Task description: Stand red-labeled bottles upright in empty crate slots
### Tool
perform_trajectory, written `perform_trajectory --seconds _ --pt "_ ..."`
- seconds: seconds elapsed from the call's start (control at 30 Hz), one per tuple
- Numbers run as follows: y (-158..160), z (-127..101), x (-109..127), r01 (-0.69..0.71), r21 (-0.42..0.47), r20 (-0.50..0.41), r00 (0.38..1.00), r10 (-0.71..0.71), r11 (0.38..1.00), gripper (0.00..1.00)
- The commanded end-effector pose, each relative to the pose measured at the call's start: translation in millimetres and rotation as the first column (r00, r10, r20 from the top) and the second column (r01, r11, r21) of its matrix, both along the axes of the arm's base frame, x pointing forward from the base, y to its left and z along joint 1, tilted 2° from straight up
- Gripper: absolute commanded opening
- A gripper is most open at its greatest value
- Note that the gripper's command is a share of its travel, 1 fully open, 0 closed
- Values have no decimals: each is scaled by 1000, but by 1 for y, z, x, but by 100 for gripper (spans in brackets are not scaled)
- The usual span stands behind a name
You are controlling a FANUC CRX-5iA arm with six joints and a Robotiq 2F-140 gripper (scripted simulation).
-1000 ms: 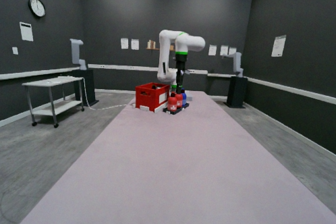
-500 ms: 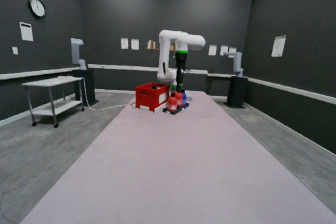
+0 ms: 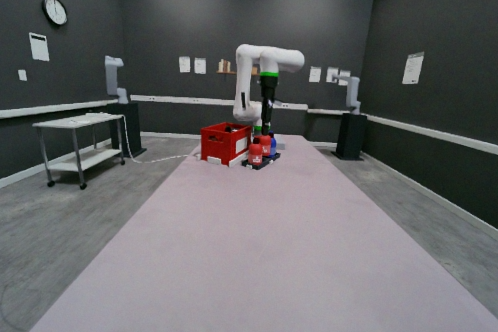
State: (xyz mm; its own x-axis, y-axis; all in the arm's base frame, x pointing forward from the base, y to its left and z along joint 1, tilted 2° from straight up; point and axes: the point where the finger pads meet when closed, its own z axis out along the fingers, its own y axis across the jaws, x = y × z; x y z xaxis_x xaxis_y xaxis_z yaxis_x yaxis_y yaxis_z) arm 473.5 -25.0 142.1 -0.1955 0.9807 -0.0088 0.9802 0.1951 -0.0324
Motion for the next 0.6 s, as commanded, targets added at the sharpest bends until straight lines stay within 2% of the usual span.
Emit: perform_trajectory --seconds 0.0,0.57 --pt "0 4 1 0 0 2 1000 0 1000 10" --pt "0 21 1 0 0 2 1000 0 1000 10"
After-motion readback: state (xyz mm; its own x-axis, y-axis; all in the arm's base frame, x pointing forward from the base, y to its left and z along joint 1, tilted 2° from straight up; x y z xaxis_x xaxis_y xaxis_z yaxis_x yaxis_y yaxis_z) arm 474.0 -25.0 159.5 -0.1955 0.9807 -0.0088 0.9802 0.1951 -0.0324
